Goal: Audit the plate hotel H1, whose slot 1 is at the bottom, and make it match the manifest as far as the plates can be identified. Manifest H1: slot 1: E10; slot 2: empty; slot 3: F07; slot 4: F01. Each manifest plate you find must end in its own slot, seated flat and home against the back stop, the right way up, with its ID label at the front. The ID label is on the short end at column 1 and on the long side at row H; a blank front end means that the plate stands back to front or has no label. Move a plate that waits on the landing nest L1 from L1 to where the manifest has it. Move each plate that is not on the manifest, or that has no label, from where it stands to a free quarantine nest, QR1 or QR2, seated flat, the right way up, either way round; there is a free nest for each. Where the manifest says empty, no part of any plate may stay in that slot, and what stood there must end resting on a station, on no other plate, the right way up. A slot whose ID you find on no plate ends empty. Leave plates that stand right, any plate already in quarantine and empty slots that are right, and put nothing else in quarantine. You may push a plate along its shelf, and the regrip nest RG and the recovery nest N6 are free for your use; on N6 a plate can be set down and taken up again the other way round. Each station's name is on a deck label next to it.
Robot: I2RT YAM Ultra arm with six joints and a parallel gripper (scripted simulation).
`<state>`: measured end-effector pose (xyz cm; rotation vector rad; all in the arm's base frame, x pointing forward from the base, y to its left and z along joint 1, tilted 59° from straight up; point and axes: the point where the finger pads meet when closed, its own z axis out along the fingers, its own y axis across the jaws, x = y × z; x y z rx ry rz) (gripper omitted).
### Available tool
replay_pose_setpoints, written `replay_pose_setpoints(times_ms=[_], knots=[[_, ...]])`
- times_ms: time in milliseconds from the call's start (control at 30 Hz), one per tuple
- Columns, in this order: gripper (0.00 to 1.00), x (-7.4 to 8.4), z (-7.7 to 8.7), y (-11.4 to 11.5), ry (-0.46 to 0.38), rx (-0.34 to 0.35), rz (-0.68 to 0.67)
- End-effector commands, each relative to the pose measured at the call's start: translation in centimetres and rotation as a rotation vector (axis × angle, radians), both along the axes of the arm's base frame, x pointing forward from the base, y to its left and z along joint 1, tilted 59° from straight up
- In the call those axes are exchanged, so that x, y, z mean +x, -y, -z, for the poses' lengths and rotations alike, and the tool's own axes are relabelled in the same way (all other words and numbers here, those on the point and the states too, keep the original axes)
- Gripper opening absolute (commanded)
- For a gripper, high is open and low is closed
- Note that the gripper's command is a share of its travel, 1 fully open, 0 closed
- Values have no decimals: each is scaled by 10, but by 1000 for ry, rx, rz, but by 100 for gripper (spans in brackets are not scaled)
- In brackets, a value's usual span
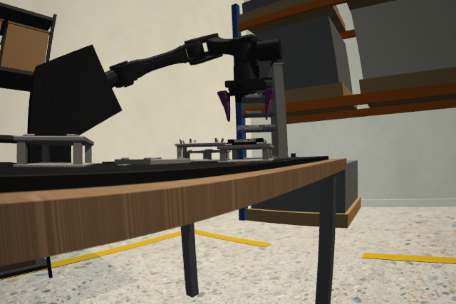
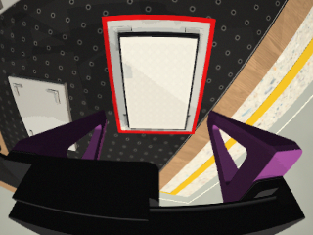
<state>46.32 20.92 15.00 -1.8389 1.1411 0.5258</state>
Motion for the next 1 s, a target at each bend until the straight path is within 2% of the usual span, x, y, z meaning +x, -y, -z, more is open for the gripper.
replay_pose_setpoints(times_ms=[0, 833, 967], knots=[[100, 3, -5, 10, 1, 9, 20], [100, 3, -5, 10, 1, 9, 20], [100, -1, -12, 18, 1, 9, 20]])
